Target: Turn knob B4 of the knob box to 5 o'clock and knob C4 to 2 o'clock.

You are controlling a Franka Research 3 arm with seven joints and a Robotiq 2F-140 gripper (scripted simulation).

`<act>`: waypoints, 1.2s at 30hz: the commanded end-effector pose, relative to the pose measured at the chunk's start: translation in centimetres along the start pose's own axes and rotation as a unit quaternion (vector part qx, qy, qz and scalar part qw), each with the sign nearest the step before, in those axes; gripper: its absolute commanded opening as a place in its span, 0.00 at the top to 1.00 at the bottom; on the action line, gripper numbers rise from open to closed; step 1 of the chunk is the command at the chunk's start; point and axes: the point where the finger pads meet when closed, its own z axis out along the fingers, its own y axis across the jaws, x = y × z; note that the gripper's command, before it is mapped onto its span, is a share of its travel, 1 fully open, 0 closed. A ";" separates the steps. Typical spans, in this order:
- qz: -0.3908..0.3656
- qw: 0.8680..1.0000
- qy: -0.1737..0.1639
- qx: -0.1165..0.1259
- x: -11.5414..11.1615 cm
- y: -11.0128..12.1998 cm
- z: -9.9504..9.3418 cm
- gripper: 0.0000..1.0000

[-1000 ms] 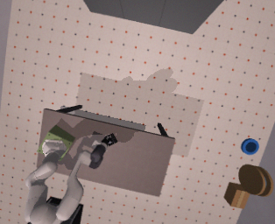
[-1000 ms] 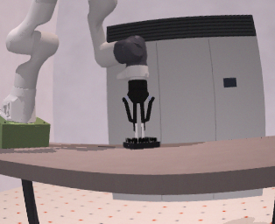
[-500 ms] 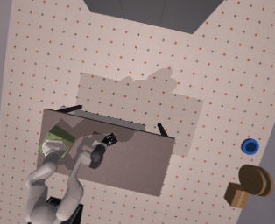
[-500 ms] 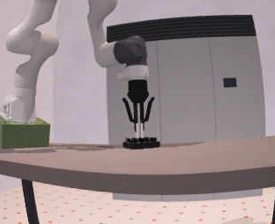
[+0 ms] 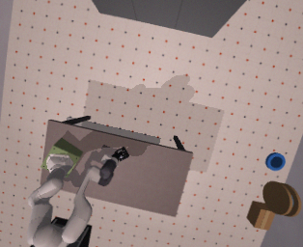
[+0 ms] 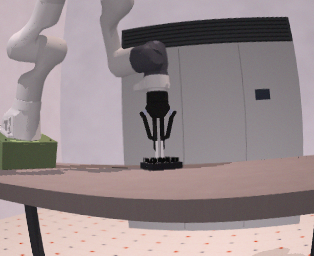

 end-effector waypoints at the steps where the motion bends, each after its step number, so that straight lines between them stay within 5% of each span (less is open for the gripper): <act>1: 0.002 1.000 0.001 -0.001 0.0 0.1 0.0 0.95; 23: 0.046 0.999 0.001 -0.001 0.0 0.1 0.0 0.95; 36: 0.170 0.986 0.001 -0.001 0.0 0.1 0.0 0.95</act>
